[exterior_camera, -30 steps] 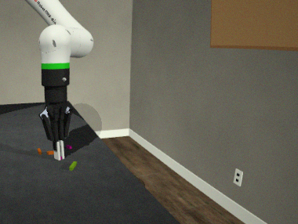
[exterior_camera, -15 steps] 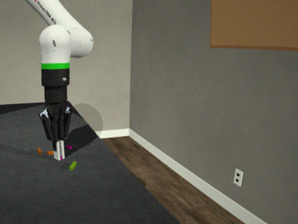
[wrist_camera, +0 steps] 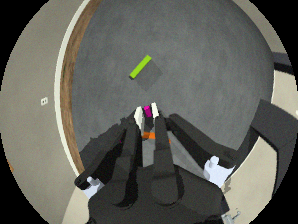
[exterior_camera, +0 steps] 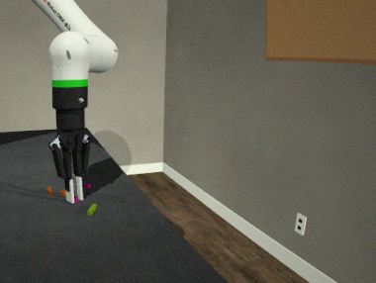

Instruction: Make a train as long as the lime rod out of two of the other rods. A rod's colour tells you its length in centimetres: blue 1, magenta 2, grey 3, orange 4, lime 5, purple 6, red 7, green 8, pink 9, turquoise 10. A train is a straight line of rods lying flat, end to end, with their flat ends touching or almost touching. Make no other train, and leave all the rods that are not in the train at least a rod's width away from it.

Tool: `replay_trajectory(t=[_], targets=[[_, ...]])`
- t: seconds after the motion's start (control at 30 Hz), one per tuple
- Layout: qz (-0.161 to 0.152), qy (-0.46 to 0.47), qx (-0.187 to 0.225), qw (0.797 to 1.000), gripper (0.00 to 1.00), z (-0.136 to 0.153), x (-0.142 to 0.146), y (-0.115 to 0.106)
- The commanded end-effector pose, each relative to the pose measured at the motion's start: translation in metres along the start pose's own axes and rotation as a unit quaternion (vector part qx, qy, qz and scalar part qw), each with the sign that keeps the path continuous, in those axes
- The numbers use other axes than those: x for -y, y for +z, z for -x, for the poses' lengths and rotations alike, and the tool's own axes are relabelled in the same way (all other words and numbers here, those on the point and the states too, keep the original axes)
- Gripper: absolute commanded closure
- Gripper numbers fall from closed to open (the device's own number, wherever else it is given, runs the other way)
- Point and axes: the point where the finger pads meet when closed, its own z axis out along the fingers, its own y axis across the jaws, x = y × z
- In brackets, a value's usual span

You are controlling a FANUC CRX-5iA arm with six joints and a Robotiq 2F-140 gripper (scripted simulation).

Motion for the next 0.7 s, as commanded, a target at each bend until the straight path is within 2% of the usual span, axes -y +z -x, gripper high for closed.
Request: replay_trajectory(t=[0.0, 0.33, 0.47, 0.67], targets=[[0.0, 0.0, 0.0, 1.0, 0.85, 0.0, 0.0, 0.0], [0.0, 0.0, 0.0, 1.0, 0.85, 0.0, 0.0, -0.005], [0.0, 0.0, 0.0, 1.0, 0.85, 0.0, 0.0, -0.019], [0.0, 0.0, 0.0, 1.0, 0.85, 0.0, 0.0, -0.05]])
